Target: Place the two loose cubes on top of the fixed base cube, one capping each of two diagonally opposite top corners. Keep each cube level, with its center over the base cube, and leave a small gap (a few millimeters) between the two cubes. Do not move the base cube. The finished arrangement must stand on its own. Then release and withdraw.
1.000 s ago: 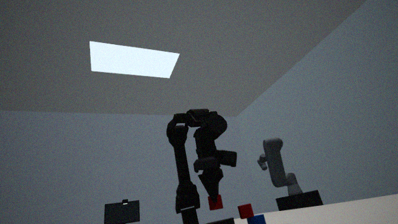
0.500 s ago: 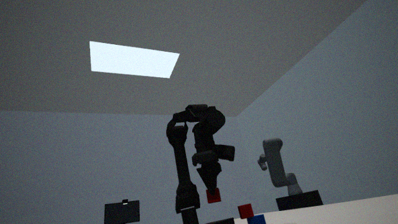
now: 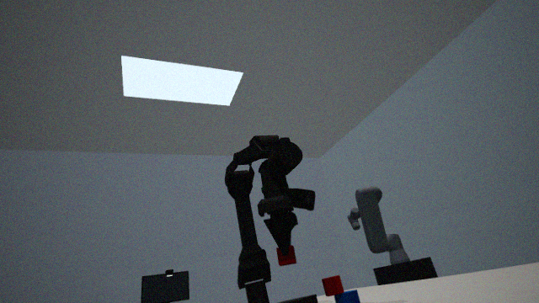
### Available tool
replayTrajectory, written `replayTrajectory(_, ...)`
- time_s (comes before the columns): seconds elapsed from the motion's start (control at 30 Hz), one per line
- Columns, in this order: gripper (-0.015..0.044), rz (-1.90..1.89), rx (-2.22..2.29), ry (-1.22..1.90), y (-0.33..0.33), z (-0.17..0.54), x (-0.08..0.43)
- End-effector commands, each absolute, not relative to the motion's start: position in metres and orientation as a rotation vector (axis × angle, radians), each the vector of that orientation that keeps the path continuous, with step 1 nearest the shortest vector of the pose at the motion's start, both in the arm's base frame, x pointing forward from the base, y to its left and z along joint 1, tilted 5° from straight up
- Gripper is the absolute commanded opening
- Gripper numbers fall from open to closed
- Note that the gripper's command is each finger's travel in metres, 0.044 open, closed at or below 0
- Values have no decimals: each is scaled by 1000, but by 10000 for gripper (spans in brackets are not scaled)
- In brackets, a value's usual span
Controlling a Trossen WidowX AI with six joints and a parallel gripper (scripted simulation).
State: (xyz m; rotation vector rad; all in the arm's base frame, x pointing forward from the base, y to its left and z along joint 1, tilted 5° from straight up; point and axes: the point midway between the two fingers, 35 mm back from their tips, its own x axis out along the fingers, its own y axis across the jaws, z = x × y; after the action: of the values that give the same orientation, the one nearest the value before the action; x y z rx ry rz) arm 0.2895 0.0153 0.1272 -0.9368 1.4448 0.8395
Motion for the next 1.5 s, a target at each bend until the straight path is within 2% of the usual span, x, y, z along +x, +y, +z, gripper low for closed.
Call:
replayTrajectory(0.0, 105, 838, -930, 1440, 16, 132, 289)
replayTrajectory(1.47, 105, 979, -1050, 1378, 144, 112, 291)
